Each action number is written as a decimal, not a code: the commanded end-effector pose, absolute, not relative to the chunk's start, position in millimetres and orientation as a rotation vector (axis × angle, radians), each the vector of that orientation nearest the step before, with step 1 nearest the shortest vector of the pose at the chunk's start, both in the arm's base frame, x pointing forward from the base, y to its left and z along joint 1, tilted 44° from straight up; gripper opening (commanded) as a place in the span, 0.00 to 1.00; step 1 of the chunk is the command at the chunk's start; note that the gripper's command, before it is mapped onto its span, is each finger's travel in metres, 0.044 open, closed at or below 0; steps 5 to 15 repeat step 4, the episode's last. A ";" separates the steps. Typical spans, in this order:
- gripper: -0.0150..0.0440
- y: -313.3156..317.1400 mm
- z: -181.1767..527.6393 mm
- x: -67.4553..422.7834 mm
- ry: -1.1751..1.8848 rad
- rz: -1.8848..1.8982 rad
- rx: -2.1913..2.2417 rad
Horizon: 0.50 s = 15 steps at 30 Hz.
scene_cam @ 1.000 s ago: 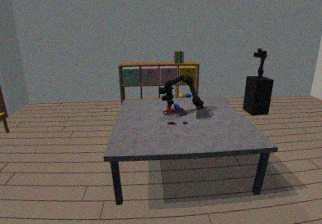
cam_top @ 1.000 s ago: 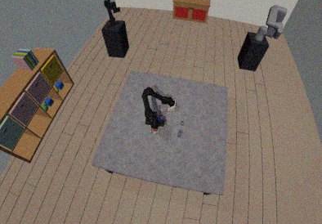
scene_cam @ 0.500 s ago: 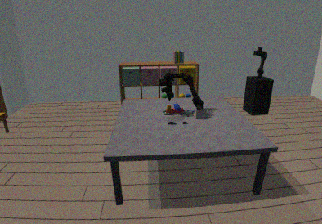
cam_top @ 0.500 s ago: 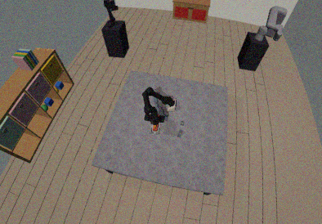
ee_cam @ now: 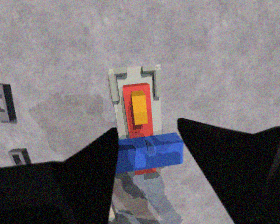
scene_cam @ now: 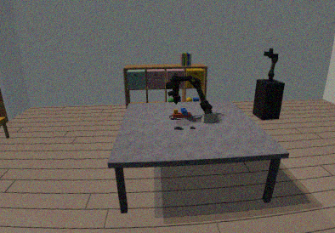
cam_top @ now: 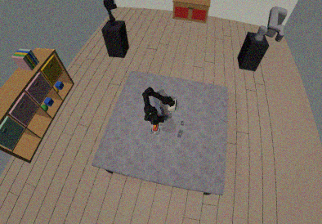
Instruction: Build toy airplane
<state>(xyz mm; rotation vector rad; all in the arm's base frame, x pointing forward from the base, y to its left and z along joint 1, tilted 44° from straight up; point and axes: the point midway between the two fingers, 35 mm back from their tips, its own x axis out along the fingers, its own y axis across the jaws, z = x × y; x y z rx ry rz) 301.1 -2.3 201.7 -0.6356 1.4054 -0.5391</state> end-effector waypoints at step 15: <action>0.69 -2.4 201.6 301.0 1.409 -0.539 -0.632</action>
